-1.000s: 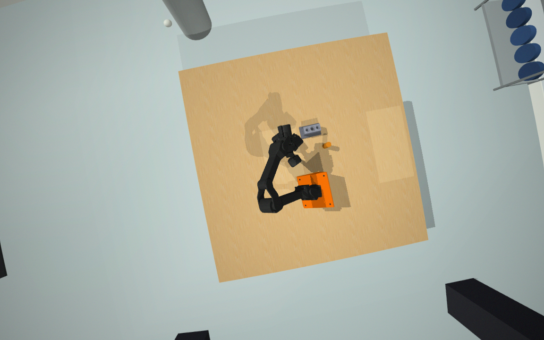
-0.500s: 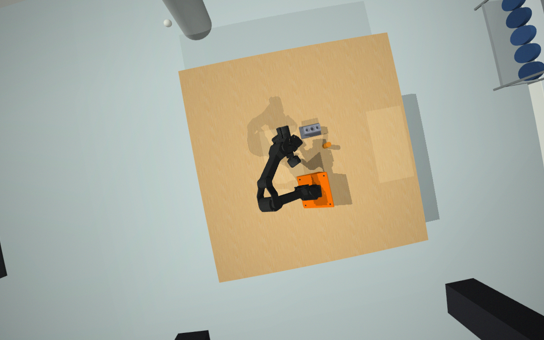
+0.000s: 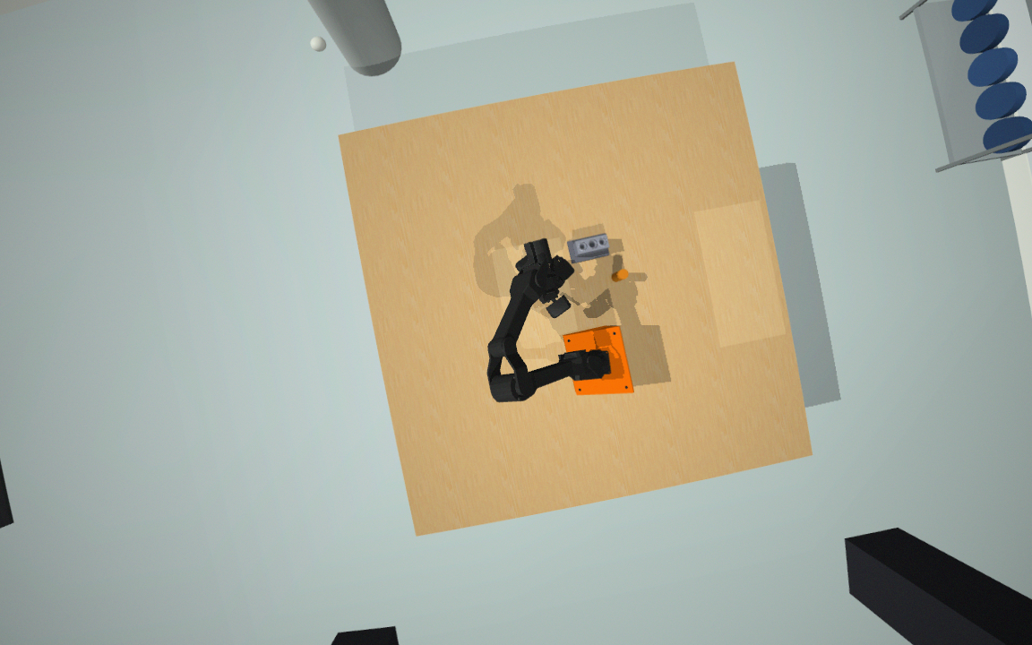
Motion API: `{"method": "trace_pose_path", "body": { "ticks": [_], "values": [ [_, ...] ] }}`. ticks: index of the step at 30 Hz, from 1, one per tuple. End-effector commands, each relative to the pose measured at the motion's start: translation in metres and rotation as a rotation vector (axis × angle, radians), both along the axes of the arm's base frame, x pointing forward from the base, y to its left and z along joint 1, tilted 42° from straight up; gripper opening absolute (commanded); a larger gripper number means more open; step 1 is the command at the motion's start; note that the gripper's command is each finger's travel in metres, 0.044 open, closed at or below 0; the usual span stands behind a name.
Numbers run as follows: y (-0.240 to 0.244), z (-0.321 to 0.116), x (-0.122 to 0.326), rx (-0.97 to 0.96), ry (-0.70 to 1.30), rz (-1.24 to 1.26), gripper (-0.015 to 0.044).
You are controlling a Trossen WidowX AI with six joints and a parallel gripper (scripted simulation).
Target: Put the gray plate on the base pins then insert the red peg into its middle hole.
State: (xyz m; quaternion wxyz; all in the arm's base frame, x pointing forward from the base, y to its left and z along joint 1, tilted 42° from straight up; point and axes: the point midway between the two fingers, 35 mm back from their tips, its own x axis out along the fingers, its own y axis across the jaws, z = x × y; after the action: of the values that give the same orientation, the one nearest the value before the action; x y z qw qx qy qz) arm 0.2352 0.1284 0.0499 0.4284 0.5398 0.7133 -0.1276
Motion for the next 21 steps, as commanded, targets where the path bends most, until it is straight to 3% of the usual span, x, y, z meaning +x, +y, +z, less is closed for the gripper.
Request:
{"method": "trace_pose_path", "body": {
  "ticks": [1, 21],
  "values": [
    [0.001, 0.000, -0.001, 0.005, 0.004, -0.002, 0.0000],
    [-0.015, 0.015, 0.005, -0.002, 0.003, -0.003, 0.0000]
  ]
}}
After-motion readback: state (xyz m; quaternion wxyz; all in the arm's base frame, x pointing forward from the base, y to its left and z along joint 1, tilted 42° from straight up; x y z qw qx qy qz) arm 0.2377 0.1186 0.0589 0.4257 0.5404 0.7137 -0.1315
